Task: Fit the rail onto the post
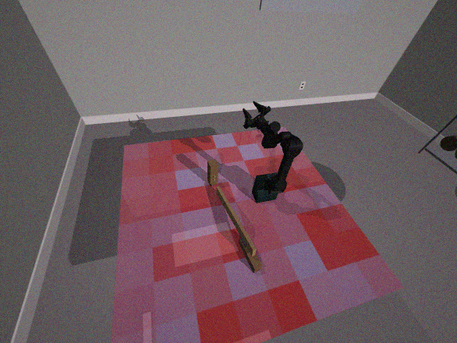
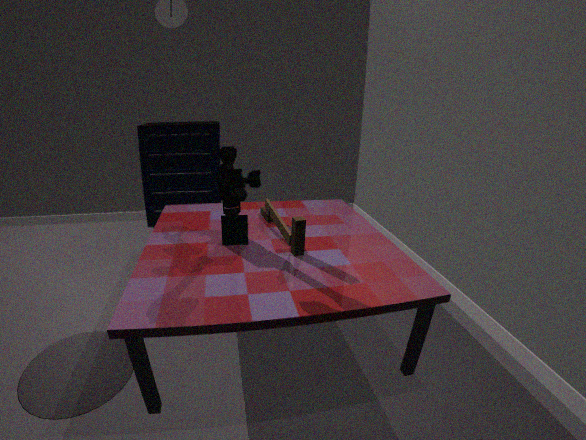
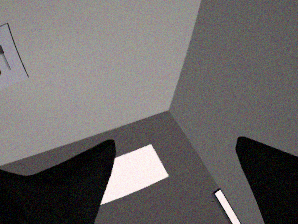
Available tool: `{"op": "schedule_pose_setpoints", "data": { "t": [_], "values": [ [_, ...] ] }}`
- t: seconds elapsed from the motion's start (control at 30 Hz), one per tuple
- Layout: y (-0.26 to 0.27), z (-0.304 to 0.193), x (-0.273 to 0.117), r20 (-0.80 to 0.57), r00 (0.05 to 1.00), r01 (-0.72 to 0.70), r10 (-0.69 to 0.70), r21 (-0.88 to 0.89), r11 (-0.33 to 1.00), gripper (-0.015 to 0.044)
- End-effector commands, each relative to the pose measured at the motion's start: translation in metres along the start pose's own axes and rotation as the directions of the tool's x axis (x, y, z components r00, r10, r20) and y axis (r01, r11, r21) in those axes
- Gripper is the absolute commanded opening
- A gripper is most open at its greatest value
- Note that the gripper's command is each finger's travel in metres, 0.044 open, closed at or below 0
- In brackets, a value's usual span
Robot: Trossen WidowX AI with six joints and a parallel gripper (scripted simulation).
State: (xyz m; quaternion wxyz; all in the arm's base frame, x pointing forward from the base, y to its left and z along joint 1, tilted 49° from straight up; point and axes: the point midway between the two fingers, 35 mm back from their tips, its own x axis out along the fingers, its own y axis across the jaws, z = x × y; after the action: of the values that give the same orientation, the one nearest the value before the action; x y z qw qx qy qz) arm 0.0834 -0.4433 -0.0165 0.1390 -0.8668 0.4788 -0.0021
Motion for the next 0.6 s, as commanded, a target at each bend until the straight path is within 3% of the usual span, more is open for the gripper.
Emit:
{"op": "schedule_pose_setpoints", "data": {
  "t": [0.0,0.3,0.57],
  "values": [
    [-0.002,0.001,0.001,0.006,1.000,0.005,-0.005,0.006,1.000,0.0426],
    [-0.118,0.033,0.045,0.289,0.924,0.154,-0.248,0.313,0.937,0.0440],
    [-0.246,0.063,0.034,0.550,0.707,0.112,-0.445,0.534,0.838,0.0440]
  ]
}}
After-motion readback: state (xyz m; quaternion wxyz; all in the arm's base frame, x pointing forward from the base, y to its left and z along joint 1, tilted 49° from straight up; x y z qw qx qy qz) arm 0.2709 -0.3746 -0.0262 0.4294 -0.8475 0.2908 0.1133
